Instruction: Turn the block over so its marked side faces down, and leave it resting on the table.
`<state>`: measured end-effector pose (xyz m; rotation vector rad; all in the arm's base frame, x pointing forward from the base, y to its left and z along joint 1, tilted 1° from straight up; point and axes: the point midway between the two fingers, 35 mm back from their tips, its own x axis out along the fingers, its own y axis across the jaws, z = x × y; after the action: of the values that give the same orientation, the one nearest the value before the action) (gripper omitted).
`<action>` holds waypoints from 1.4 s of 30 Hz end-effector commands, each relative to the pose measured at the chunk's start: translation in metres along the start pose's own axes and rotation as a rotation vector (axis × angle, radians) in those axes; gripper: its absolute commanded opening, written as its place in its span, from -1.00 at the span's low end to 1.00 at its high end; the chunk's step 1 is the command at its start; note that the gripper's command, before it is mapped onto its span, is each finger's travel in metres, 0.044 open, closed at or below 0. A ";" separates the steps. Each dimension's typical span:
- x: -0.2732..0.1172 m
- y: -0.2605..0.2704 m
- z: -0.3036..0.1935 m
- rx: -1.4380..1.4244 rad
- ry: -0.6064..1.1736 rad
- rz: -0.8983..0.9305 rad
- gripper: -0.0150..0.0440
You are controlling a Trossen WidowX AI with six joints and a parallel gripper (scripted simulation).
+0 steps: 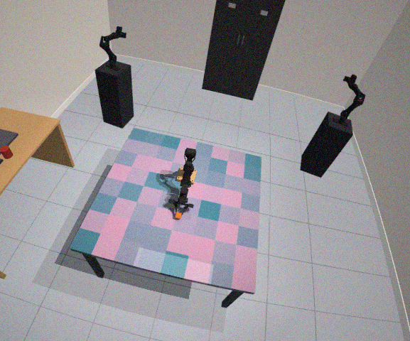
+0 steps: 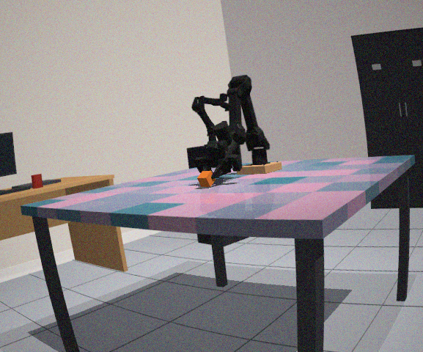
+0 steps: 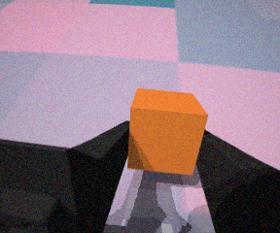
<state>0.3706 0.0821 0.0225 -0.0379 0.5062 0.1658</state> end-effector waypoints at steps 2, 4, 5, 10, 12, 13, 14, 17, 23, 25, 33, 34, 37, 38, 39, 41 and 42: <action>-0.002 -0.001 0.001 -0.004 -0.024 -0.006 -0.49; -0.002 -0.001 0.001 -0.004 -0.024 -0.006 -0.49; -0.002 -0.001 0.001 -0.004 -0.024 -0.006 -0.49; -0.002 -0.001 0.001 -0.004 -0.024 -0.006 -0.49; -0.002 -0.001 0.001 -0.004 -0.024 -0.006 -0.49; -0.002 -0.001 0.001 -0.004 -0.024 -0.006 -0.49; -0.002 -0.001 0.001 -0.004 -0.024 -0.006 -0.49; -0.002 -0.001 0.001 -0.004 -0.024 -0.006 -0.22; -0.002 -0.001 0.001 -0.004 -0.024 -0.006 0.31; -0.002 -0.001 0.001 -0.004 -0.024 -0.006 0.49; -0.002 -0.001 0.001 -0.004 -0.024 -0.006 1.00; -0.002 -0.001 0.001 -0.004 -0.024 -0.006 1.00; -0.002 -0.001 0.001 -0.004 -0.024 -0.006 1.00; -0.002 -0.001 0.001 -0.004 -0.024 -0.006 1.00; -0.002 -0.001 0.001 -0.004 -0.024 -0.006 1.00; -0.002 -0.001 0.001 -0.004 -0.024 -0.006 1.00; -0.002 -0.001 0.001 -0.004 -0.024 -0.006 1.00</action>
<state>0.3699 0.0819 0.0245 -0.0360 0.4827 0.1657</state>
